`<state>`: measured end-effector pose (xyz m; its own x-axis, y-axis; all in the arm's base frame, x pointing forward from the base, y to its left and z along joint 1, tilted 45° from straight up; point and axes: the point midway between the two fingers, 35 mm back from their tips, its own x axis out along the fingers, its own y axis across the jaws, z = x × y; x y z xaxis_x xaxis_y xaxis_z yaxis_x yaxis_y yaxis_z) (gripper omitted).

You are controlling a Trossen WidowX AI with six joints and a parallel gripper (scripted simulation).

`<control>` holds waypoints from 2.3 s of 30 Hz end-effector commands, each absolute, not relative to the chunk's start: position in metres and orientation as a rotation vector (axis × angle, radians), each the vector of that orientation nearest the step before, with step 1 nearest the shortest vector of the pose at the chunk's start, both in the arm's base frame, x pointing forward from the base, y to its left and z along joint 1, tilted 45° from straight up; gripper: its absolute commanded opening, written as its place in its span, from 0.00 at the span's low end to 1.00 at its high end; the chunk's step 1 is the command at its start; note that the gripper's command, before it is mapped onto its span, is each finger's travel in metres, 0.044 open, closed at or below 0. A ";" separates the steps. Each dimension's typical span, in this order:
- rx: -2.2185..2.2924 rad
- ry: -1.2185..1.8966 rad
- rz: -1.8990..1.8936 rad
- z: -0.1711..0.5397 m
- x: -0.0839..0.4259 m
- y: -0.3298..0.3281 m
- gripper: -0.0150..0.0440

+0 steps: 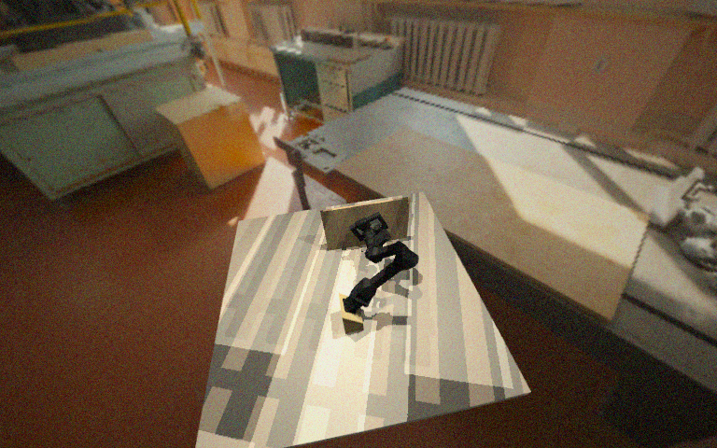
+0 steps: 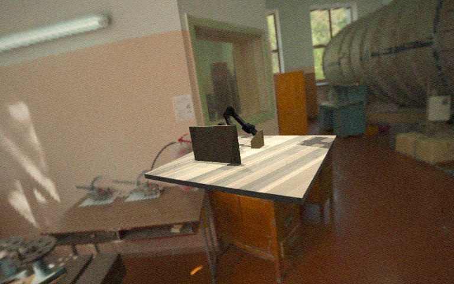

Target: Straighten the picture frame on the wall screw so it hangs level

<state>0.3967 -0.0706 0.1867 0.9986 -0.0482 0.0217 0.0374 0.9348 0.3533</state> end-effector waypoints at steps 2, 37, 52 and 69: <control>0.358 -0.032 -0.051 0.187 0.397 -0.071 0.25; 0.359 -0.032 -0.051 0.190 0.397 -0.061 0.25; 0.359 -0.032 -0.051 0.190 0.397 -0.061 0.25; 0.359 -0.032 -0.051 0.190 0.397 -0.061 0.25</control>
<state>0.3970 -0.0641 0.1881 0.9976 -0.0674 0.0151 0.0577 0.9329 0.3554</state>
